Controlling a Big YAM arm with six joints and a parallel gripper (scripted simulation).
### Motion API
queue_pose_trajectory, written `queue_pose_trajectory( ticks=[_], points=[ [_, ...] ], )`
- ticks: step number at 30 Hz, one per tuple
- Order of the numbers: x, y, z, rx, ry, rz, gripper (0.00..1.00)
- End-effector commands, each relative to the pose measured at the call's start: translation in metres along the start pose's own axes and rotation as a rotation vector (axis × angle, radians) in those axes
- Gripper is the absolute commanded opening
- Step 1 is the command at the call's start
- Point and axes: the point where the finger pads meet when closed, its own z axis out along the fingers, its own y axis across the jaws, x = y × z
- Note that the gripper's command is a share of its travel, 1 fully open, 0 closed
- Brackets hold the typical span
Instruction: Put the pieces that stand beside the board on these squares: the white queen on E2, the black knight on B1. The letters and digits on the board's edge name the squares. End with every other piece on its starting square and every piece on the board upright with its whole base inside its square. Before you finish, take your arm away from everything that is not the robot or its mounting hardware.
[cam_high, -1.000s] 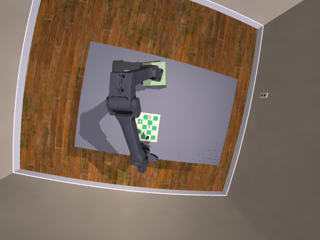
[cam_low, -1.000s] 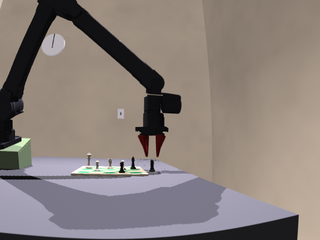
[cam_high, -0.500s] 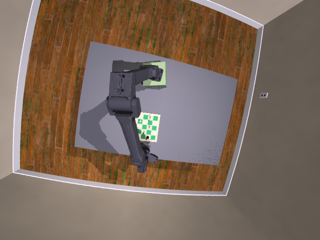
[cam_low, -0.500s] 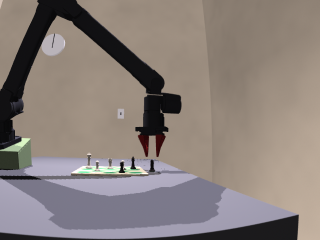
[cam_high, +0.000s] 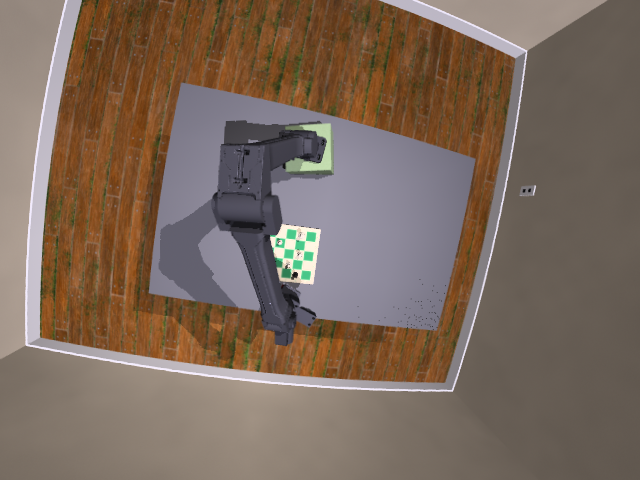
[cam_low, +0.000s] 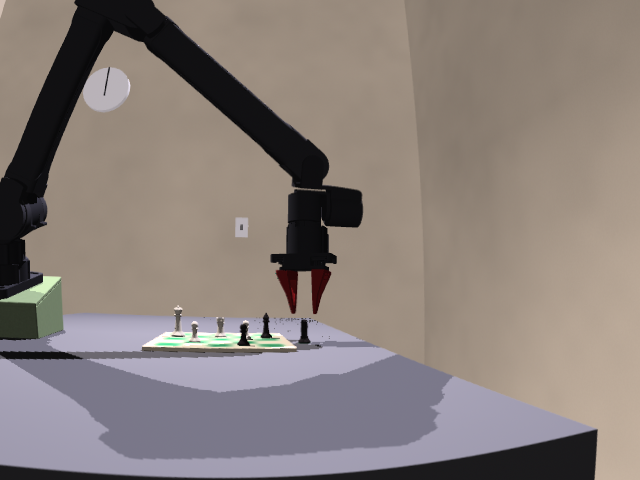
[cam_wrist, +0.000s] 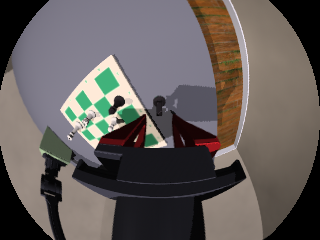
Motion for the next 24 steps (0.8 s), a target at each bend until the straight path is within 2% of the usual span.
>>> queue_pose_trajectory(
  ticks=[1,9,24],
  points=[
    [0.004,-0.009,-0.005,0.023,-0.018,0.008,0.36],
    [0.003,-0.015,-0.019,0.05,-0.033,0.008,0.36],
    [0.003,-0.015,-0.019,0.051,-0.033,0.011,0.36]
  ],
)
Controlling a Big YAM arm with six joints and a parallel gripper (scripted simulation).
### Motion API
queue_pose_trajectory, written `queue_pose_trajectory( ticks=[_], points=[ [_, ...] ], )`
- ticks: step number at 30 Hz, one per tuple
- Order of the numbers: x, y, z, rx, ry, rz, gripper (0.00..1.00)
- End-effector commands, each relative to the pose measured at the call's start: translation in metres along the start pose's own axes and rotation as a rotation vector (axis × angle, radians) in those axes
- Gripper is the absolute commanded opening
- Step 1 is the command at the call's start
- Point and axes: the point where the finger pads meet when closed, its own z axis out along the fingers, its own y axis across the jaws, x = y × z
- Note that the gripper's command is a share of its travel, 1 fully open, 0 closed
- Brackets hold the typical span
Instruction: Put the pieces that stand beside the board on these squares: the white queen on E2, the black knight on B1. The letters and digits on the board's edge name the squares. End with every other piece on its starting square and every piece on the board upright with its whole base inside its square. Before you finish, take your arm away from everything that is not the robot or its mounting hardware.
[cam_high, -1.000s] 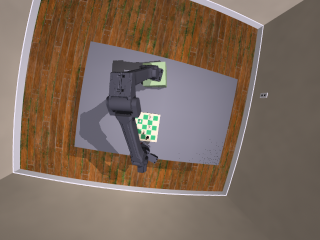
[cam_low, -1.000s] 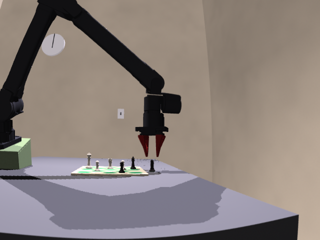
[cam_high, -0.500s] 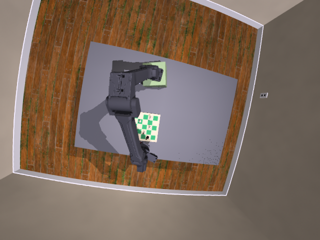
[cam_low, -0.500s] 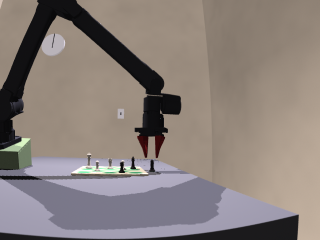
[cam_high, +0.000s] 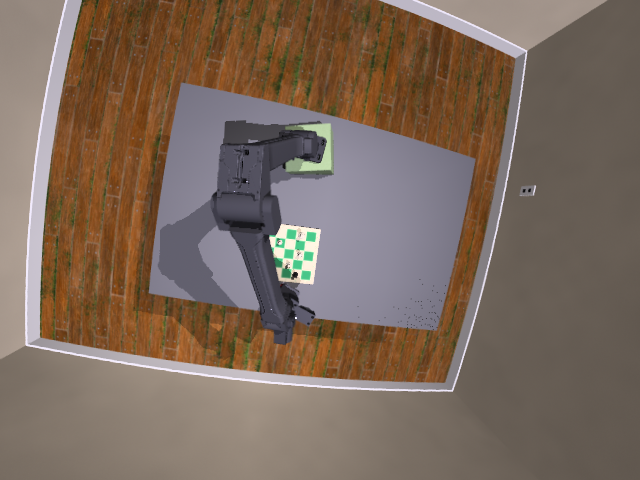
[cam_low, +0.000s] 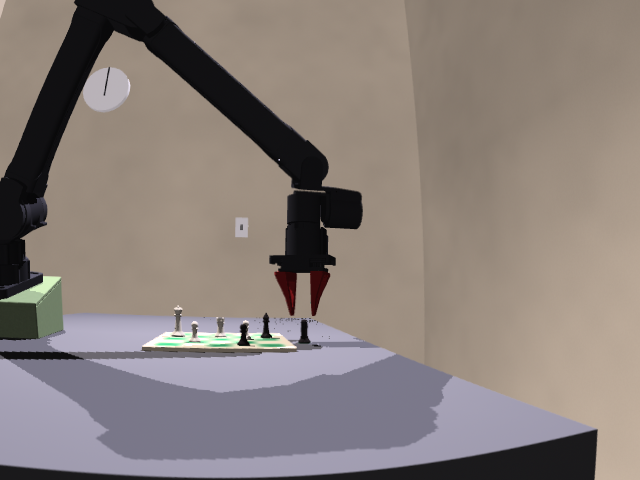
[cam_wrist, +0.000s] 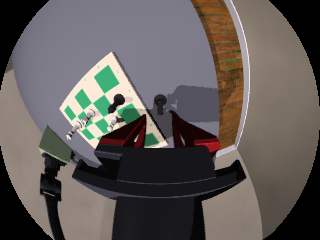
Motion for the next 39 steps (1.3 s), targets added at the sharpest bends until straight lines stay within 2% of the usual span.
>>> queue_pose_trajectory(
  ticks=[1,24,39],
  points=[
    [0.0,-0.016,-0.022,0.056,-0.036,0.012,0.36],
    [0.0,-0.017,-0.023,0.056,-0.036,0.013,0.36],
    [-0.003,-0.031,-0.03,0.078,-0.047,0.021,0.36]
  ],
)
